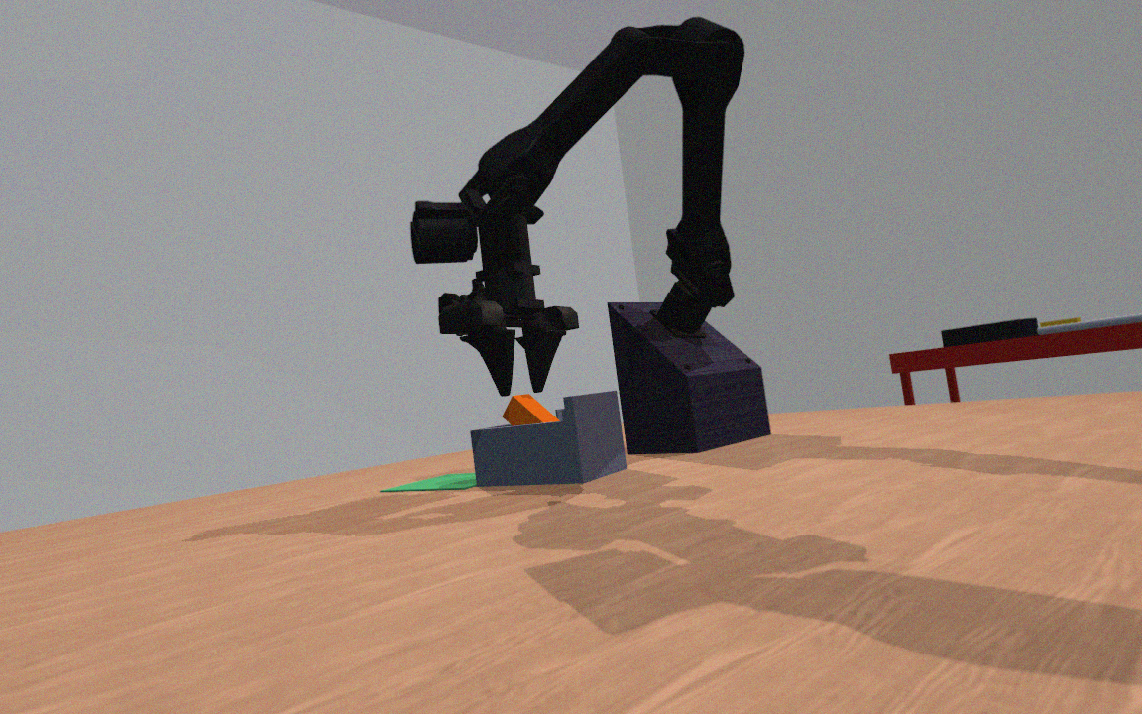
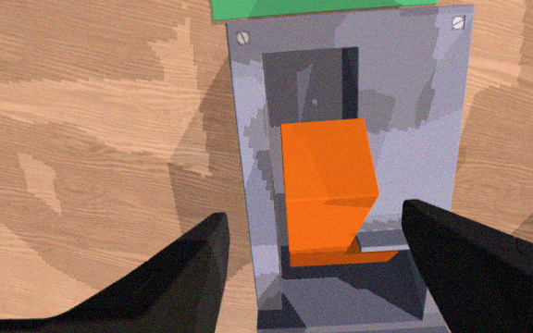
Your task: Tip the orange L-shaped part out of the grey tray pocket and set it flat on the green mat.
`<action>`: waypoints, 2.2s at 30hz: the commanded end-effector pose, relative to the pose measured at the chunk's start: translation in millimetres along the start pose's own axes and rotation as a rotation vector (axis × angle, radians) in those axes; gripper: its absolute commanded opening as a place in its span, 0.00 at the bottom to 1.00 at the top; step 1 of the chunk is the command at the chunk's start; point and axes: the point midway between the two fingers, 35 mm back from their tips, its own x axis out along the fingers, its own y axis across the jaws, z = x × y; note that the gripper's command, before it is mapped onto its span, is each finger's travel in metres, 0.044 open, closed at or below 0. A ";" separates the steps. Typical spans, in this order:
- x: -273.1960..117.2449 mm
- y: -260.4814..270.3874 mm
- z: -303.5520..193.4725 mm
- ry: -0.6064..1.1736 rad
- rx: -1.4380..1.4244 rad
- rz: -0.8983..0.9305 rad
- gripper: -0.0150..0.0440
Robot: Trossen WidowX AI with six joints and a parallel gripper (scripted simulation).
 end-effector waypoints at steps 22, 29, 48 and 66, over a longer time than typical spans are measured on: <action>30.0 -0.8 -1.4 0.003 0.000 0.000 0.60; 30.0 -0.8 -1.4 0.003 0.000 0.000 0.52; 26.4 -1.2 -1.4 0.004 0.001 -0.001 0.25; -0.9 -2.8 -1.5 0.007 0.007 -0.003 0.25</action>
